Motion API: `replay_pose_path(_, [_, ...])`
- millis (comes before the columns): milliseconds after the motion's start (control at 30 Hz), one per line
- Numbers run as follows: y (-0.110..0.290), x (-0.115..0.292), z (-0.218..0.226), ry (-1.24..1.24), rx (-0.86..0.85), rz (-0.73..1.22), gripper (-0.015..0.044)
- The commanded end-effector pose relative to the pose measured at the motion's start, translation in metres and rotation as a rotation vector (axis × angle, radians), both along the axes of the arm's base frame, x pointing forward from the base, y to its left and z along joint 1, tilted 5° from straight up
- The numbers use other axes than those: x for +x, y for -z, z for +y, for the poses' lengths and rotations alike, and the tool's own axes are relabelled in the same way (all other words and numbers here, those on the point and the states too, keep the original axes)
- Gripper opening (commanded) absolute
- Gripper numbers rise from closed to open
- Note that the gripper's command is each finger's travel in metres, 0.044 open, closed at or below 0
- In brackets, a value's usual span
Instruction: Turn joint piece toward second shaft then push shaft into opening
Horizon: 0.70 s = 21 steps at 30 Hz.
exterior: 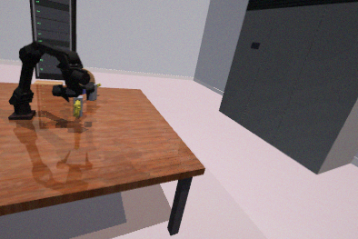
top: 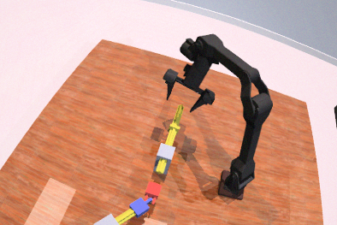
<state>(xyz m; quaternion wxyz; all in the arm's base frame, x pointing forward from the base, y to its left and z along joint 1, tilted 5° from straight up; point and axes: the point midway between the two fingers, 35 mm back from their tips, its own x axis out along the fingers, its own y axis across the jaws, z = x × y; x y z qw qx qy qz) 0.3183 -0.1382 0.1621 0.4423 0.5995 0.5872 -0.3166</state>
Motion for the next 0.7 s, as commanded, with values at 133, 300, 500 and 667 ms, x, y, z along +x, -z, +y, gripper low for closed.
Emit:
replay_pose_path(133, [0.006, -0.004, -0.023, -0.015, -0.039, -0.008, 0.044])
replay_pose_path(300, [0.034, -0.003, -0.017, -0.04, -0.188, 0.031, 0.044])
replay_pose_path(500, [0.062, -0.003, -0.011, -0.05, -0.372, 0.053, 0.044])
replay_pose_path(667, [0.065, -0.003, -0.01, -0.05, -0.392, 0.054, 0.044])
